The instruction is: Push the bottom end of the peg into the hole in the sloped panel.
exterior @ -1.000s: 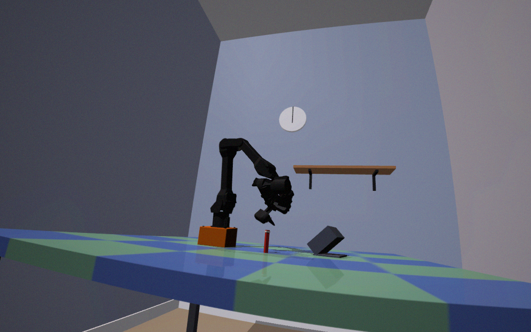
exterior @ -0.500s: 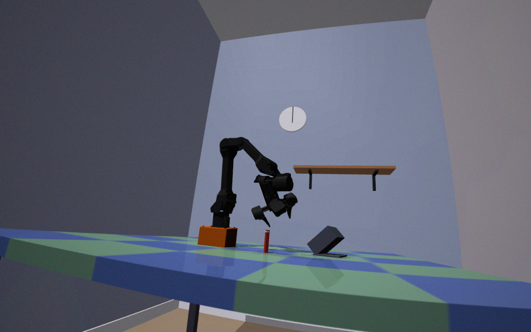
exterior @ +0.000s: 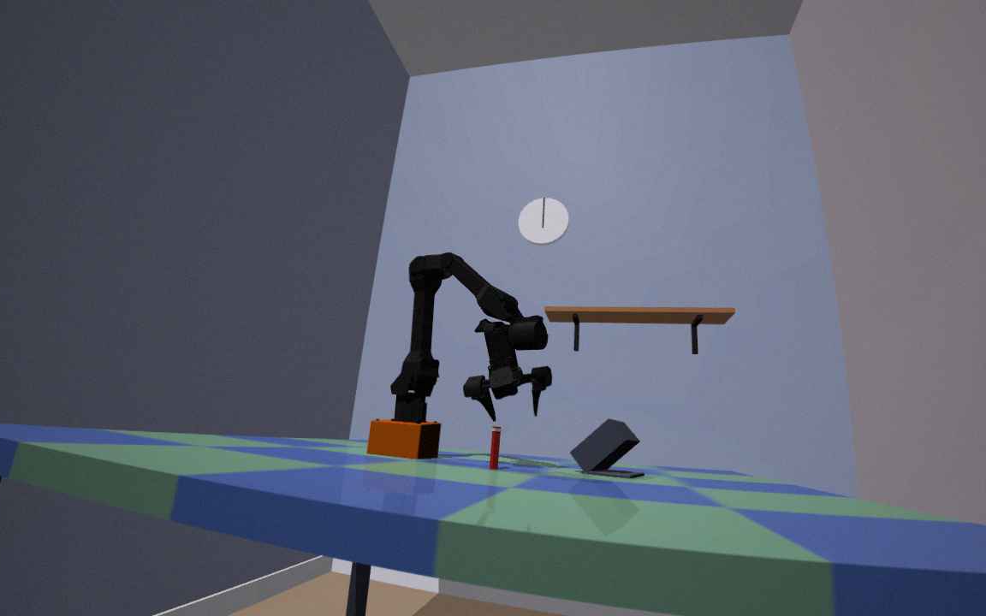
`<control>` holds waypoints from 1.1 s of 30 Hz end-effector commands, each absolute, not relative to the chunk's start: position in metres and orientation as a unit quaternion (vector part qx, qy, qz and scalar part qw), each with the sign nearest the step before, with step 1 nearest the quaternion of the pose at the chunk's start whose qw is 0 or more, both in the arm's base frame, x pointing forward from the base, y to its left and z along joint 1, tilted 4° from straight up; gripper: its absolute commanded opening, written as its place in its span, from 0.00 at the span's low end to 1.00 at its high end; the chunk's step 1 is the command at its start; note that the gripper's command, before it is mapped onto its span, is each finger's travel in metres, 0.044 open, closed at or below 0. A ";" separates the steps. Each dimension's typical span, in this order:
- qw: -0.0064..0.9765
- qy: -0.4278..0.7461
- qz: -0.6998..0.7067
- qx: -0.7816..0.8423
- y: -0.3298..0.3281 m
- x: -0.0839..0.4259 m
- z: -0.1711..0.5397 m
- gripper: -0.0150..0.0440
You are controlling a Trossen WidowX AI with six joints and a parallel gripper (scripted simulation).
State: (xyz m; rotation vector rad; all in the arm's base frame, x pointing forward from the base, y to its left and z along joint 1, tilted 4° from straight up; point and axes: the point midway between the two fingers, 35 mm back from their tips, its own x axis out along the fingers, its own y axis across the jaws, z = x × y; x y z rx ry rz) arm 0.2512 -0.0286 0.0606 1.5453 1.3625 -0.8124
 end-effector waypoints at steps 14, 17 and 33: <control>0.365 0.424 -0.515 0.649 -0.069 0.248 0.060 1.00; 0.350 0.395 -0.544 0.652 -0.076 0.247 0.061 1.00; 0.270 0.217 -0.667 0.660 -0.115 0.241 0.070 1.00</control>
